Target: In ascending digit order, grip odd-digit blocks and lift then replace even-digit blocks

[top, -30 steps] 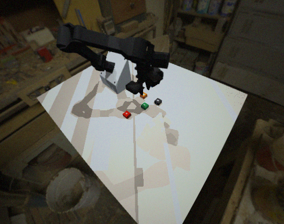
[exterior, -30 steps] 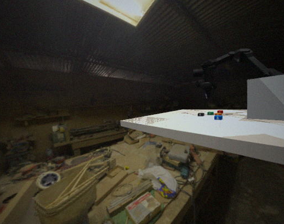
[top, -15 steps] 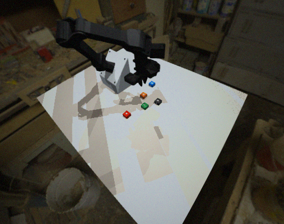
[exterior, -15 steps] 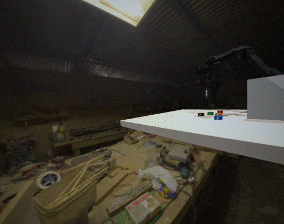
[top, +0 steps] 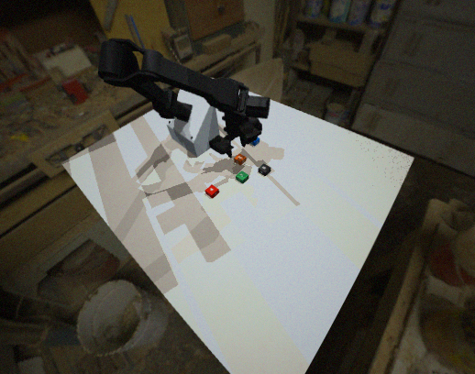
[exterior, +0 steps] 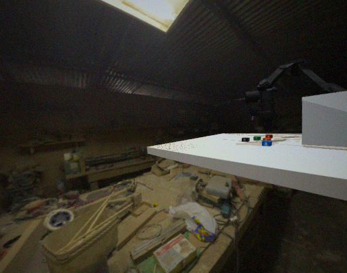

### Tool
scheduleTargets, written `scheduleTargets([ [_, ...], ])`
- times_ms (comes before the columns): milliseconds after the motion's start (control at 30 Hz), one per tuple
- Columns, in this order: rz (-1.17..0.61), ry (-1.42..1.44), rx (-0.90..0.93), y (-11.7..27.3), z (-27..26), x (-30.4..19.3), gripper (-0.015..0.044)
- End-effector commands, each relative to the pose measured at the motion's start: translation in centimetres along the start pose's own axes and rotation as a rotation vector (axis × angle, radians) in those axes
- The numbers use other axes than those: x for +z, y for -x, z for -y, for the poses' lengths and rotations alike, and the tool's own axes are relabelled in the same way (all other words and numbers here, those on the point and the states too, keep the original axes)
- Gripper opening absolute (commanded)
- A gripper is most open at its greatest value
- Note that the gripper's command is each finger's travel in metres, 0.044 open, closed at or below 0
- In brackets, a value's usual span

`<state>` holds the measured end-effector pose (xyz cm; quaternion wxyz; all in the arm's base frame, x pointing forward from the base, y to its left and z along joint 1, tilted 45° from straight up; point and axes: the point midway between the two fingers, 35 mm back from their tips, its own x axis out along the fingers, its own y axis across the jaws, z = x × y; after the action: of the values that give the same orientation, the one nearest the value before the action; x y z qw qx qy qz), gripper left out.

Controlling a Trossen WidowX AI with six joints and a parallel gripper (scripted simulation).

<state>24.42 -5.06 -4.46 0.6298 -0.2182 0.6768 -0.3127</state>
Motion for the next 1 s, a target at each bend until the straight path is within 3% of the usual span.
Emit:
scheduleTargets([
  [0, 0.001, 0.011, -0.006, -1.1, 0.0, -0.3, 0.0400],
  [900, 0.001, 0.011, -0.008, -4.7, 0.0, -0.3, 0.0400],
  [967, 0.001, 0.011, -0.008, -4.7, 0.0, -0.3, 0.0348],
])
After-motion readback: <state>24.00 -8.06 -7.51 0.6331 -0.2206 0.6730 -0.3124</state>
